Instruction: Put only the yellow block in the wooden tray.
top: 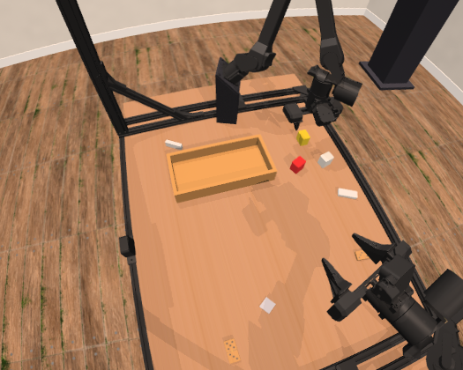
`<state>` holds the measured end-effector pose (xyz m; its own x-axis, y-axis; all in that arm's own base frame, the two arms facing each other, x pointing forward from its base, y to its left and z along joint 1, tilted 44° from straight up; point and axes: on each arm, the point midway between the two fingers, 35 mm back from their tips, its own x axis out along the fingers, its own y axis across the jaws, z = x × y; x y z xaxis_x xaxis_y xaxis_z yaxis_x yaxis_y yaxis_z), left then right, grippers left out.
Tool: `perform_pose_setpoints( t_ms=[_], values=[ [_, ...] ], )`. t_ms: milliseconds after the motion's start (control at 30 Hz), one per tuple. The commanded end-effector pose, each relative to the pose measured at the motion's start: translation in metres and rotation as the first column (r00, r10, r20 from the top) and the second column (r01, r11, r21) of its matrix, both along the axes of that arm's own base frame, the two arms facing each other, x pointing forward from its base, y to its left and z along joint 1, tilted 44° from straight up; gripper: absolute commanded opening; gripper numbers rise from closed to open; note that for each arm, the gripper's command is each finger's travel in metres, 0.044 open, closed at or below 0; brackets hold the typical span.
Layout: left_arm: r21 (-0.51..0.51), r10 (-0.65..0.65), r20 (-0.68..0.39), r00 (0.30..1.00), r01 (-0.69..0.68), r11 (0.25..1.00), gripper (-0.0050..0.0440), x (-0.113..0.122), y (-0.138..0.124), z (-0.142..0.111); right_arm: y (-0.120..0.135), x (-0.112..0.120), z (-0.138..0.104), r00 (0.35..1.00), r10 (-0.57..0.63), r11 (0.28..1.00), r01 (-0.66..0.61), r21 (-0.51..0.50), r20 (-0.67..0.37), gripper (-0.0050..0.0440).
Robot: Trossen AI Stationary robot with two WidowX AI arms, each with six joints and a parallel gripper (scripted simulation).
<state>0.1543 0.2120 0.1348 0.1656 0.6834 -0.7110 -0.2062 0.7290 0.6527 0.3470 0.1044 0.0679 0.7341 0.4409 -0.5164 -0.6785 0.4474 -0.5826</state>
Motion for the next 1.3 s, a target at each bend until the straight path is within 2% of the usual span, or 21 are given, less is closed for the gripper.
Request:
perform_pose_setpoints(
  t_ms=[0,633,800,1267],
  values=[
    [-0.011,-0.002,0.008,1.000,0.002,1.000,0.0400,0.002,-0.005,0.002,0.003,-0.002,-0.005,1.000,0.009,1.000,-0.009,-0.002,-0.010,0.0400],
    [-0.015,-0.005,0.008,1.000,0.005,1.000,0.0400,0.002,-0.006,0.001,0.004,-0.003,-0.006,1.000,0.012,1.000,-0.012,-0.002,-0.011,0.0400],
    [-0.014,-0.005,0.008,1.000,0.005,1.000,0.0400,0.005,0.005,-0.009,0.004,-0.003,-0.006,1.000,0.012,1.000,-0.012,-0.002,-0.011,0.0400],
    [-0.015,-0.004,0.008,1.000,0.004,1.000,0.0400,0.009,0.014,-0.018,0.004,-0.003,-0.006,1.000,0.012,1.000,-0.012,-0.002,-0.011,0.0400]
  ],
)
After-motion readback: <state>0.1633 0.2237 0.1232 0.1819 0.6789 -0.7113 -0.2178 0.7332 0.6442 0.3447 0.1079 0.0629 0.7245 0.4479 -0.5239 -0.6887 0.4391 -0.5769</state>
